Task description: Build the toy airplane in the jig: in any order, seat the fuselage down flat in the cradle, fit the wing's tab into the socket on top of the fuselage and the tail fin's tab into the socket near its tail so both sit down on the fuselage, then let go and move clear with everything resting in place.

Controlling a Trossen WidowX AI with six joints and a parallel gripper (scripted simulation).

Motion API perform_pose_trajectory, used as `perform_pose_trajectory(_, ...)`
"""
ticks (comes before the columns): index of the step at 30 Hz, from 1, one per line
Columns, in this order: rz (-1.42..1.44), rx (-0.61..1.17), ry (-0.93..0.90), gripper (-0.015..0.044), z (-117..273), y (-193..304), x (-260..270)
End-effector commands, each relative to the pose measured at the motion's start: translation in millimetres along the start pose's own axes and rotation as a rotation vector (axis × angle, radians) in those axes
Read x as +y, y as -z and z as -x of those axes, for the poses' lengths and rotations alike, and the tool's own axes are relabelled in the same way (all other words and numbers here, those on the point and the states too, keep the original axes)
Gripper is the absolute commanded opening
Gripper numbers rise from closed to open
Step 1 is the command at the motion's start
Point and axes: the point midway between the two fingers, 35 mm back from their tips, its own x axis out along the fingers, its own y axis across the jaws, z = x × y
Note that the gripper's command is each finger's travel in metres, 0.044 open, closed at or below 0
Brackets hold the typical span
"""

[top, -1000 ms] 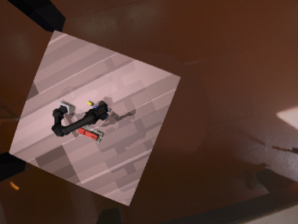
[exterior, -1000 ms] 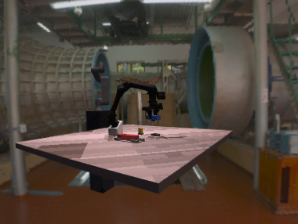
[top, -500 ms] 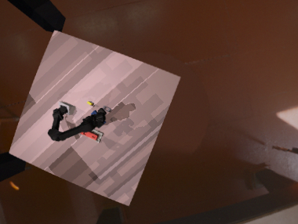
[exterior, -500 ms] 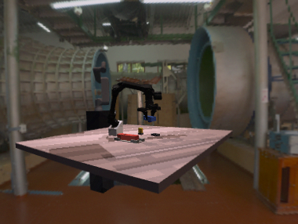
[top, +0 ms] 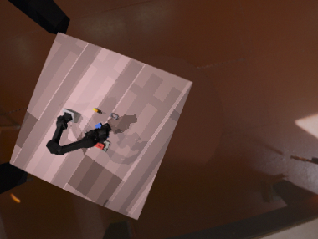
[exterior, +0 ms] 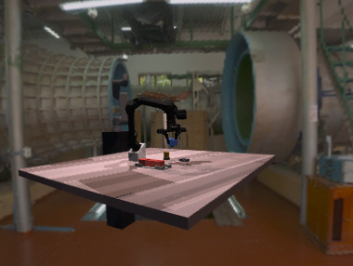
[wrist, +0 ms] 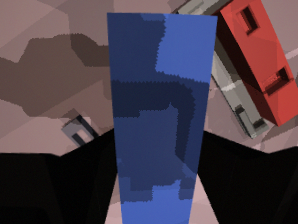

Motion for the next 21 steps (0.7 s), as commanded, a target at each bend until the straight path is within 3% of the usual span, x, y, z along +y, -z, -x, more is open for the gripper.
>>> perform_pose_trajectory(1,-0.056,-0.006,-0.007,0.0,1,-5,-10)
perform_pose_trajectory(21,-0.38,-0.013,-0.003,0.0,-10,-23,-71)
